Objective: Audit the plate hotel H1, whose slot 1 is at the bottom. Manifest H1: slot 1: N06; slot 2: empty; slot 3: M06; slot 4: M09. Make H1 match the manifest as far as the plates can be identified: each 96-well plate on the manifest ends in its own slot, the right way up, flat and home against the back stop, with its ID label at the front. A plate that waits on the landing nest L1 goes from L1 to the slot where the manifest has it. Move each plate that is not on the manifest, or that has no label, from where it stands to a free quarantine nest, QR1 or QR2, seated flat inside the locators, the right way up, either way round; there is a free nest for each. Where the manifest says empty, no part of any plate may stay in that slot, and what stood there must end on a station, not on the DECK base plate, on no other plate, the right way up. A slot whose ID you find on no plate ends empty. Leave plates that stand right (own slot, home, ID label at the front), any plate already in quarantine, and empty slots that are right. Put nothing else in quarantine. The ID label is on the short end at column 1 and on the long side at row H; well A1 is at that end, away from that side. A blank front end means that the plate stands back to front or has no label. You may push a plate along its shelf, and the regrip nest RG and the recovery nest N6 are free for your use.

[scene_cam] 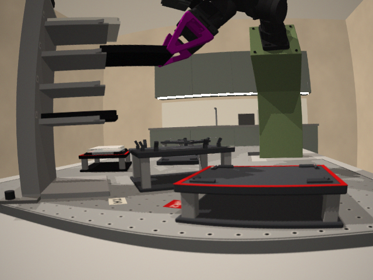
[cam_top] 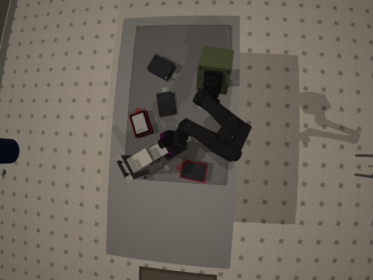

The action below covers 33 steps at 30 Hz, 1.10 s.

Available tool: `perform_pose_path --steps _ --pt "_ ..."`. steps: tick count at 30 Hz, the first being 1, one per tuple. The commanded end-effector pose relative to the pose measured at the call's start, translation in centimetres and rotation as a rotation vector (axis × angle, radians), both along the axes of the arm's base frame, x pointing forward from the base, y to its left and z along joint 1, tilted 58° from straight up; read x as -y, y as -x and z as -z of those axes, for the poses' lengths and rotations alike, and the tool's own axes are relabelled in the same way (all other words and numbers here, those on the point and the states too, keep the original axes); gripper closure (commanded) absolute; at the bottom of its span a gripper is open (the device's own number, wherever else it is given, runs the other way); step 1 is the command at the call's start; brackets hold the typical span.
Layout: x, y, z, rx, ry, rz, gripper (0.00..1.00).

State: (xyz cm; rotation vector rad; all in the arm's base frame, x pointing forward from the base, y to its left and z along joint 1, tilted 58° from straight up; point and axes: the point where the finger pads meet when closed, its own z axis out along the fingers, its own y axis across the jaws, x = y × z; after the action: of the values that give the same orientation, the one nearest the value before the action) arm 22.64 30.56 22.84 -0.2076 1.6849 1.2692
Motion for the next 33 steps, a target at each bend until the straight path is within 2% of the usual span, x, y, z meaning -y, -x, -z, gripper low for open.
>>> perform_pose_path --steps 1,27,30,33 --pt "0.3 0.7 -0.7 0.022 -0.024 -0.005 0.14" --pt "1.2 3.0 1.1 0.024 -0.021 -0.005 0.14" --pt "1.1 3.2 2.3 0.009 0.003 -0.005 0.14" --pt "1.1 3.5 2.7 0.009 0.004 -0.005 0.14"
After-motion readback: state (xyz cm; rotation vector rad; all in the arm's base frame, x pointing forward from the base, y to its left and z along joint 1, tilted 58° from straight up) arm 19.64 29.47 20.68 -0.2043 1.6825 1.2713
